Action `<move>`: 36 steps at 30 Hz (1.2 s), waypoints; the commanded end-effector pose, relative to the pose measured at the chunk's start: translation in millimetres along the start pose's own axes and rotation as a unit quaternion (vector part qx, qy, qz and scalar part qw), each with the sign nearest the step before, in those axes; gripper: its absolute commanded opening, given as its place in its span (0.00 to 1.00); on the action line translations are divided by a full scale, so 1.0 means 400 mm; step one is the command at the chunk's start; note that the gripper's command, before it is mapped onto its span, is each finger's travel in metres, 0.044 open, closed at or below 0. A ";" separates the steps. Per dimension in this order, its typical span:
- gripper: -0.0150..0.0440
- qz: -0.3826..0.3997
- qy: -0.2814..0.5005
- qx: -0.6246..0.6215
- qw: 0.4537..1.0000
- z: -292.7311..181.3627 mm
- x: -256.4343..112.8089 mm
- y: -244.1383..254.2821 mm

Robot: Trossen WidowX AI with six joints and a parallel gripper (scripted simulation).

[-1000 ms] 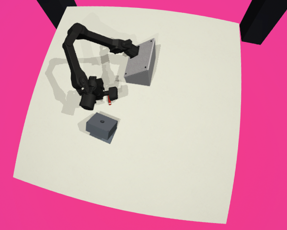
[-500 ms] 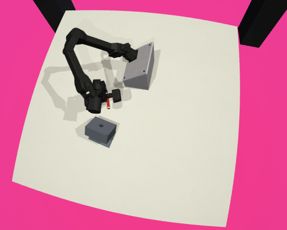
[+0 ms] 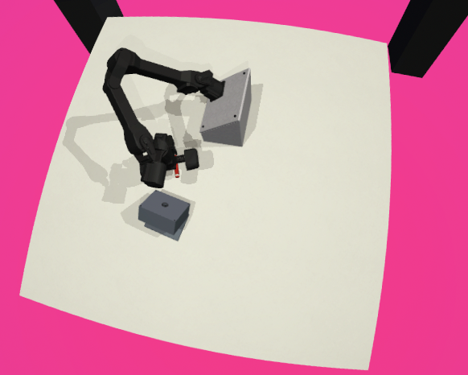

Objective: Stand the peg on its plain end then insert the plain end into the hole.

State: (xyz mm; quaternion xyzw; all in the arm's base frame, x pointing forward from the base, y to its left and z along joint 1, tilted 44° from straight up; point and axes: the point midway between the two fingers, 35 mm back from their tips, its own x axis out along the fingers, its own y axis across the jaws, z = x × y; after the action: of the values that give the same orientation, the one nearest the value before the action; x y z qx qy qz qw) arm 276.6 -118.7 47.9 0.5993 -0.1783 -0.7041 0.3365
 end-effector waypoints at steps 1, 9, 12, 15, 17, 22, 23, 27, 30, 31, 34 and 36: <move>1.00 0.002 -0.002 -0.004 1.000 0.002 0.017 -0.001; 1.00 0.002 -0.003 -0.005 1.000 0.004 0.047 -0.001; 1.00 0.002 -0.003 -0.005 1.000 0.005 0.059 -0.001; 1.00 0.002 -0.003 -0.005 1.000 0.006 0.070 -0.001; 1.00 0.003 -0.003 -0.004 1.000 0.007 0.078 0.000; 1.00 0.004 -0.003 -0.004 1.000 0.010 0.098 0.000; 1.00 0.004 -0.003 -0.004 1.000 0.010 0.100 0.001; 0.87 0.004 -0.003 -0.004 1.000 0.010 0.100 0.001; 0.73 0.004 -0.003 -0.004 1.000 0.010 0.100 0.001; 0.69 0.004 -0.003 -0.004 1.000 0.010 0.100 0.001; 0.56 0.004 -0.003 -0.004 1.000 0.010 0.100 0.001; 0.47 0.004 -0.003 -0.004 1.000 0.010 0.100 0.001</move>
State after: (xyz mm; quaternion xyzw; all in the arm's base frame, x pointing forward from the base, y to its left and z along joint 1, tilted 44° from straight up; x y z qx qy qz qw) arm 270.6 -146.7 19.8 0.5965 -0.1793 -0.7053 0.3386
